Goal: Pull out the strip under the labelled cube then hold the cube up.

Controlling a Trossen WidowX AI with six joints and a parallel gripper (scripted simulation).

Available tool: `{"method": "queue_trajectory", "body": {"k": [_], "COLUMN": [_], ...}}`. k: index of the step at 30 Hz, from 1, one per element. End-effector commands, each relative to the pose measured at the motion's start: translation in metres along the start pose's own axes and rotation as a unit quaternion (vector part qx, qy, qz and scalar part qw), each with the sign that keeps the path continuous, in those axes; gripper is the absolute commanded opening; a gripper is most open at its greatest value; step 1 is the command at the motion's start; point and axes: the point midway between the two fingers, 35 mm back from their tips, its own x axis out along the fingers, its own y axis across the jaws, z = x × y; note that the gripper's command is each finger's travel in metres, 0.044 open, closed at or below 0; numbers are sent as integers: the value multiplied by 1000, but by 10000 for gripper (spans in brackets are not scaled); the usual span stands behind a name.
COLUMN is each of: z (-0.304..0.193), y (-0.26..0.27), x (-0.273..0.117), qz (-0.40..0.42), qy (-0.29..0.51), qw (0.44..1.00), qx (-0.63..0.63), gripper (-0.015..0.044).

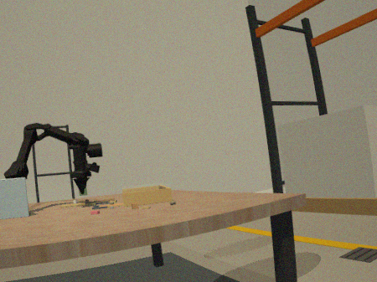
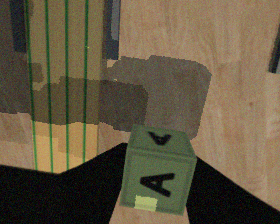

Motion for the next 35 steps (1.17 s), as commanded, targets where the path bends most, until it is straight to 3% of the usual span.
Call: {"method": "queue_trajectory", "body": {"k": [1, 9, 35], "z": [-7, -7, -7], "y": [-6, -6, -6], "x": [1, -34, -35], "qz": [-1, -2, -2], "qy": [-1, -1, -1], "qw": [1000, 1000, 1000], "qx": [0, 0, 0], "gripper": [0, 0, 0]}}
